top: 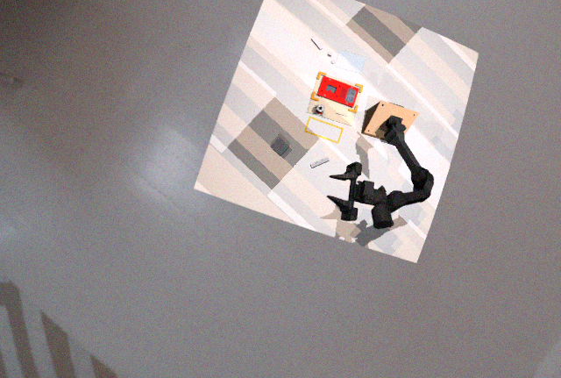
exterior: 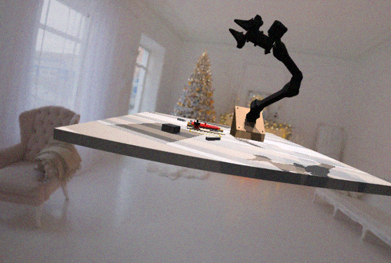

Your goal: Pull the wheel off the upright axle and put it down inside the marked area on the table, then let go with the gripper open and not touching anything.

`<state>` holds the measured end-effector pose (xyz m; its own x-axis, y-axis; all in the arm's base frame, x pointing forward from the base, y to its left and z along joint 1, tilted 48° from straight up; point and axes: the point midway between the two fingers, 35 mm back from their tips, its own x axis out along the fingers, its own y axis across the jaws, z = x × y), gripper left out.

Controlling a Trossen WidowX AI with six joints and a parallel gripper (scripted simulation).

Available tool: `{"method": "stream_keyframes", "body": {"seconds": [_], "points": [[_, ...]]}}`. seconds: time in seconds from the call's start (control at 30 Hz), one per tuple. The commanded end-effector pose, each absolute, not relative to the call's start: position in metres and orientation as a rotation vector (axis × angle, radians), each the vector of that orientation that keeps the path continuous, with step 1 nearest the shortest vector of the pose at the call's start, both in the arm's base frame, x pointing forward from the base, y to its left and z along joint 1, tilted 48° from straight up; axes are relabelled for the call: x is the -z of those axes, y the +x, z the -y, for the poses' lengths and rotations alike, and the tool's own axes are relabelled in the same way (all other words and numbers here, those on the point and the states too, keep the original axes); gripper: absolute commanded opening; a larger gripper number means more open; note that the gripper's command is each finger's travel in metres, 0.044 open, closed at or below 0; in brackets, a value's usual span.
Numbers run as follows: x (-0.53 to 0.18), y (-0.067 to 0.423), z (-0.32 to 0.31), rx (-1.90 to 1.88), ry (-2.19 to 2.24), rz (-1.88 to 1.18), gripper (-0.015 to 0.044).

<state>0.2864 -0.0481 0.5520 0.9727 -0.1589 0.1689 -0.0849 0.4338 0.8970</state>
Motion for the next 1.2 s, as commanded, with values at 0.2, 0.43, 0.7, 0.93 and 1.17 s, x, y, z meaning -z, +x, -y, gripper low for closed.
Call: {"method": "stream_keyframes", "body": {"seconds": [0.2,0.43,0.7,0.93,1.17], "points": [[-0.452,0.364,0.054,0.184,1.207,-0.081,0.0300],[-0.361,0.406,0.052,0.266,1.261,-0.391,0.0300],[-0.251,0.425,0.044,0.369,1.357,-0.769,0.0300],[-0.157,0.416,0.032,0.474,1.481,-1.119,0.0300],[-0.071,0.384,0.013,0.612,1.661,-1.501,0.0300]]}}
